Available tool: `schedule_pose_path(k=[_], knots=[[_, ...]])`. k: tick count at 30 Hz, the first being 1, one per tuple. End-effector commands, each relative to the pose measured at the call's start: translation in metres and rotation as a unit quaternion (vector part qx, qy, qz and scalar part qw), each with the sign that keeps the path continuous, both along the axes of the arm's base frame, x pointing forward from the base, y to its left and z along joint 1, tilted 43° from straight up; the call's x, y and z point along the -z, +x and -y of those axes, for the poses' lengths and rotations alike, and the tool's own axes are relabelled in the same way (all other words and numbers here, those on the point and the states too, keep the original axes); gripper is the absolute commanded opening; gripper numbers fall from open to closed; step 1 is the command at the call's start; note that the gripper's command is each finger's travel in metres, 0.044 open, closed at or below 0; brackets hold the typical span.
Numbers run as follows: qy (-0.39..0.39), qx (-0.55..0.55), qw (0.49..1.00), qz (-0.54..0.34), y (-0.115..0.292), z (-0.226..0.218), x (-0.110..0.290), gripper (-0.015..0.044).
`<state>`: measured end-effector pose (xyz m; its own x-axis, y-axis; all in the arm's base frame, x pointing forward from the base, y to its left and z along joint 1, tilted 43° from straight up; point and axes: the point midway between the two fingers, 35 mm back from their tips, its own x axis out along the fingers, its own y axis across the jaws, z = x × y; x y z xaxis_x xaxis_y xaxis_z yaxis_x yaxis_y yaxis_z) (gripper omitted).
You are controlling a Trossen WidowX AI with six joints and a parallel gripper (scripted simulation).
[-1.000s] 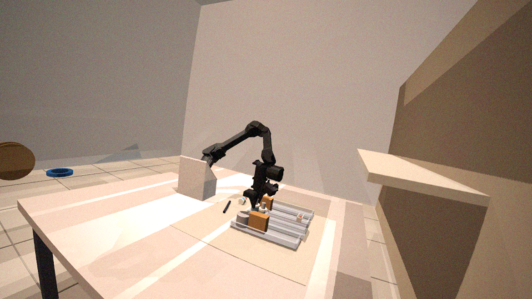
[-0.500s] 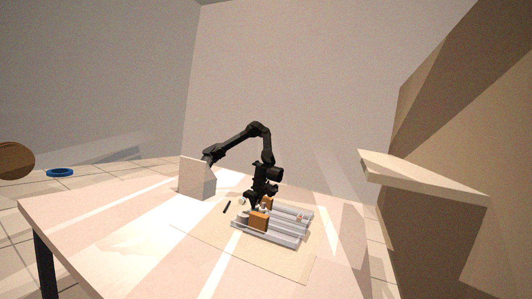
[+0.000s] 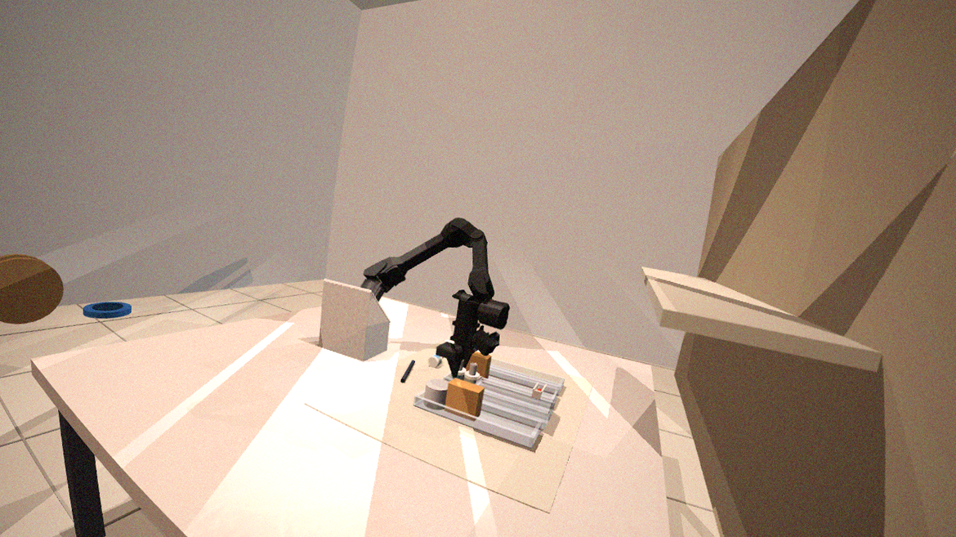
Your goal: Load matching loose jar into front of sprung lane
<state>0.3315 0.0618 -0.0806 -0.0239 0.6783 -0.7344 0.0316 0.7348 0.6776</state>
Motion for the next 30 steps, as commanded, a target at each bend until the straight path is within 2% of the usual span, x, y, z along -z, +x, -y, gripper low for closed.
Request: schedule_pose_path(k=[1,30], knots=[[0.002,0.003,1.000,0.006,0.0035,-0.0011,-0.0002,0.0000],[0.002,0.003,1.000,0.006,-0.0015,-0.0022,0.0008,0.0000]])
